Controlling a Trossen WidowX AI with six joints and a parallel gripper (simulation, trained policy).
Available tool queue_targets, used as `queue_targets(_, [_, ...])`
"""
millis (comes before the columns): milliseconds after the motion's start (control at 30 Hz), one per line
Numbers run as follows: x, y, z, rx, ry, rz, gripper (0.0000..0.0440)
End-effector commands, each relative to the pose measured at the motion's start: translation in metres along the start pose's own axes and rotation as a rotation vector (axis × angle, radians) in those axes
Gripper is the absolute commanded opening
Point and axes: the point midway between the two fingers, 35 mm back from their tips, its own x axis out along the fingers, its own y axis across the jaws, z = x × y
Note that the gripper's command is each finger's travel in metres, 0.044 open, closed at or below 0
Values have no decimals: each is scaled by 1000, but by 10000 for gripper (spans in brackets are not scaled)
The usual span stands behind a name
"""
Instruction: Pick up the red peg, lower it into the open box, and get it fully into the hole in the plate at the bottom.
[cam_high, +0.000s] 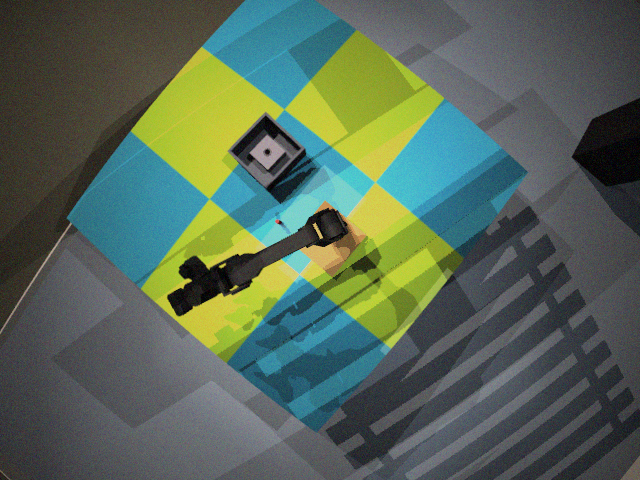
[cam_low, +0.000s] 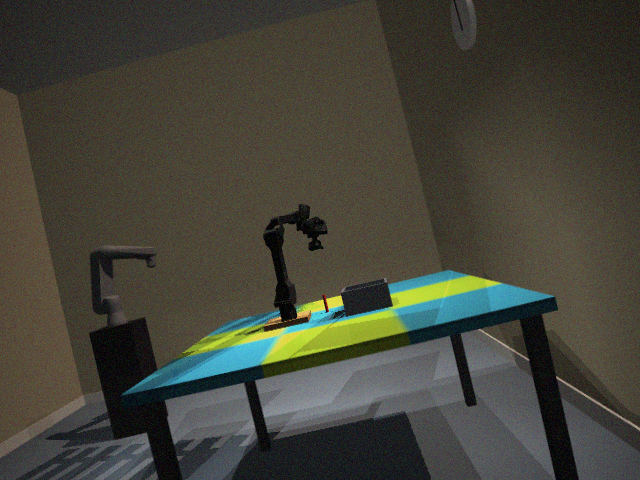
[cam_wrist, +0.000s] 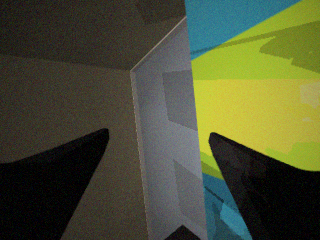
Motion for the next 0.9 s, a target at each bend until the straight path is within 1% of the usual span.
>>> queue_targets(0, [-12,-43,23,6,-18,-149,440])
queue_targets(167, [-30,-93,45,33,-36,-319,440])
queue_targets(367, [-54,-153,60,75,-42,-523,440])
queue_targets(633, [-87,-226,64,144,-32,-783,440])
queue_targets(867, [-105,-274,60,198,-27,-958,440])
